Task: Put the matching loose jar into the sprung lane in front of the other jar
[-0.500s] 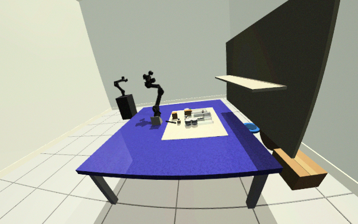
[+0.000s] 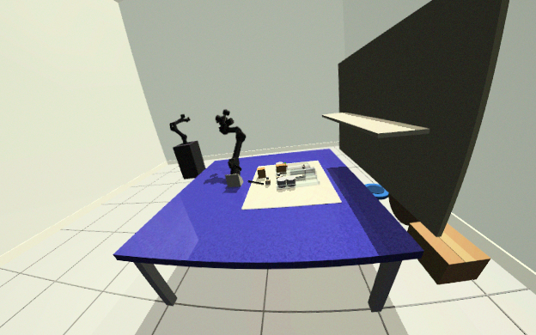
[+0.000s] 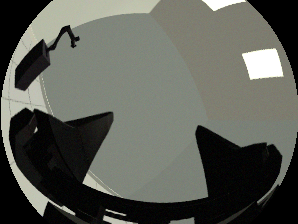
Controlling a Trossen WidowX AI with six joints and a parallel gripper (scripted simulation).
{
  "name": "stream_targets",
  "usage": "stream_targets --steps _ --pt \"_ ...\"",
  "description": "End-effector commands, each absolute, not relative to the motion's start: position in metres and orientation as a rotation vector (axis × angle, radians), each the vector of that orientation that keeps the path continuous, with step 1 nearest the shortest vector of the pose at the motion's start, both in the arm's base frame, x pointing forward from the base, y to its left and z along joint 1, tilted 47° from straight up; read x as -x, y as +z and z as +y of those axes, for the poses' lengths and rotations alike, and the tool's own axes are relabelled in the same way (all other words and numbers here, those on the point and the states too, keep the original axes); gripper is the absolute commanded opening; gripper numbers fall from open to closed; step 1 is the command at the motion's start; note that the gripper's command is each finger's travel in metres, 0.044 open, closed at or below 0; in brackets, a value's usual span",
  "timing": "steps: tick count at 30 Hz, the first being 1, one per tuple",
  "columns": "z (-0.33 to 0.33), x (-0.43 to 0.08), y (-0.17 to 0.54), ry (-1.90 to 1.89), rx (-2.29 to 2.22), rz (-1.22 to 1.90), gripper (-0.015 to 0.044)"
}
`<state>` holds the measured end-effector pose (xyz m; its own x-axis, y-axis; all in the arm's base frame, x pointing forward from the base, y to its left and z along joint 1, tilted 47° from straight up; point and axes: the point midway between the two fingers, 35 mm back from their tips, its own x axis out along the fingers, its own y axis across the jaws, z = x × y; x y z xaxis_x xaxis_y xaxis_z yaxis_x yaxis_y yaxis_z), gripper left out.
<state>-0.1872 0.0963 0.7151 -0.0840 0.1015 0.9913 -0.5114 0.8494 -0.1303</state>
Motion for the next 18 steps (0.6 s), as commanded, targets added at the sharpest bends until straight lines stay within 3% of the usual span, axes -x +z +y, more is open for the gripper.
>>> stream_targets --steps 1,18 --pt "0.115 0.186 0.712 0.527 -0.290 -1.613 0.0440" --pt "0.220 0.145 0.689 0.586 0.008 -1.682 0.0440"
